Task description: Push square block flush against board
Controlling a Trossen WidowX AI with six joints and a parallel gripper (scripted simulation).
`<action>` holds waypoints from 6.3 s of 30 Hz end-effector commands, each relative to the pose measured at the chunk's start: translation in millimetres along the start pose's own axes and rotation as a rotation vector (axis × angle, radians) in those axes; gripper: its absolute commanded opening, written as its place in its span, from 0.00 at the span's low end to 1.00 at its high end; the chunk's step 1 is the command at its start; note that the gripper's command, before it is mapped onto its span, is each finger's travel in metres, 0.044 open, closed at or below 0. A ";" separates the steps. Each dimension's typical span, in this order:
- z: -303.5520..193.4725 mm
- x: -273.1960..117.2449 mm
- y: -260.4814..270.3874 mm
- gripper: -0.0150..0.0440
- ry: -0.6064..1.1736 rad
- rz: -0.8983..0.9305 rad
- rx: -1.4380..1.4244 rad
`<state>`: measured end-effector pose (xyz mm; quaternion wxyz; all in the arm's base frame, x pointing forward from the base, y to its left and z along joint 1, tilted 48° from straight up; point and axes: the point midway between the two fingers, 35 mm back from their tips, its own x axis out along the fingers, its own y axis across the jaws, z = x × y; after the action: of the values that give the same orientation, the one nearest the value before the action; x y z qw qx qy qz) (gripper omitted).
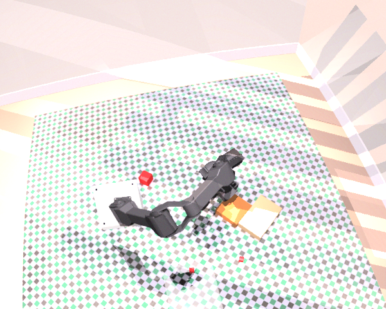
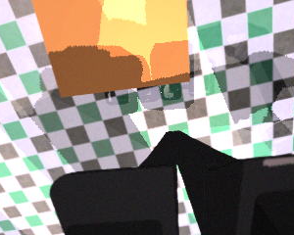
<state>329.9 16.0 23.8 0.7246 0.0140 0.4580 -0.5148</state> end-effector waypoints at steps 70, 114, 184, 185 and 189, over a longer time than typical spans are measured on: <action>0.6 55.2 30.3 0.25 -0.004 -0.001 -0.020; -21.2 55.0 31.9 0.25 -0.002 0.000 -0.020; 87.0 54.6 -45.7 0.25 -0.003 -0.009 -1.393; 87.0 54.6 -45.7 0.25 -0.003 -0.009 -1.393; 87.4 54.6 -44.2 0.25 -0.003 -0.009 -1.393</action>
<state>353.1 -89.4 57.6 0.5621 -0.4513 0.6849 -0.1061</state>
